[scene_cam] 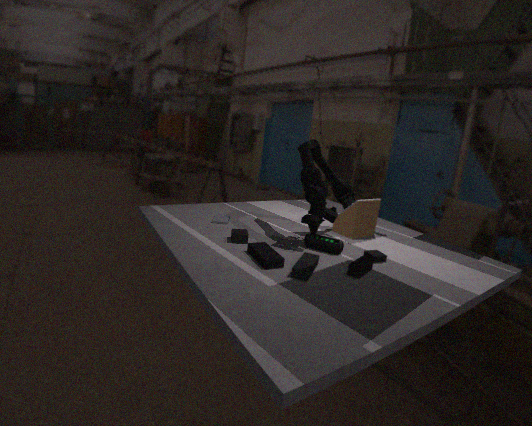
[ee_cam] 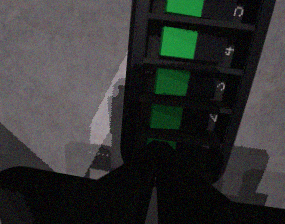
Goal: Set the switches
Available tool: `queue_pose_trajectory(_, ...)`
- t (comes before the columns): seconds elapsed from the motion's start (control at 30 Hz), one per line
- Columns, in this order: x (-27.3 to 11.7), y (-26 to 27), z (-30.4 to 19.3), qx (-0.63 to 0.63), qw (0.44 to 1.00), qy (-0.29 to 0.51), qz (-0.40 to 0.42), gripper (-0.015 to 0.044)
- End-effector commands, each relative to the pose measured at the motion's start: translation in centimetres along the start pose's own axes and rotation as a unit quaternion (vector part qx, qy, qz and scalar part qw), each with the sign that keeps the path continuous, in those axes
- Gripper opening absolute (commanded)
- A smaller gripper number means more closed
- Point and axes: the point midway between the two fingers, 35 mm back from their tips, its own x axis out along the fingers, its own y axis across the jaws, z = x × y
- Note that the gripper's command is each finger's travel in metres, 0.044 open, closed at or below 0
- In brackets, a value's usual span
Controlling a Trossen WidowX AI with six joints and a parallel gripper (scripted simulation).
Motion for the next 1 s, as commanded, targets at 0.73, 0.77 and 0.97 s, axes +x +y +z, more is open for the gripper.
queue_pose_trajectory(0.73, -4.4, -0.5, 1.9, -0.002, 1.000, 0.000, -0.001, 0.0000)
queue_pose_trajectory(0.77, -4.5, -0.7, 3.2, -0.002, 1.000, 0.000, -0.001, 0.0000)
queue_pose_trajectory(0.97, -4.6, -1.0, 5.1, -0.002, 1.000, -0.001, -0.001, 0.0000)
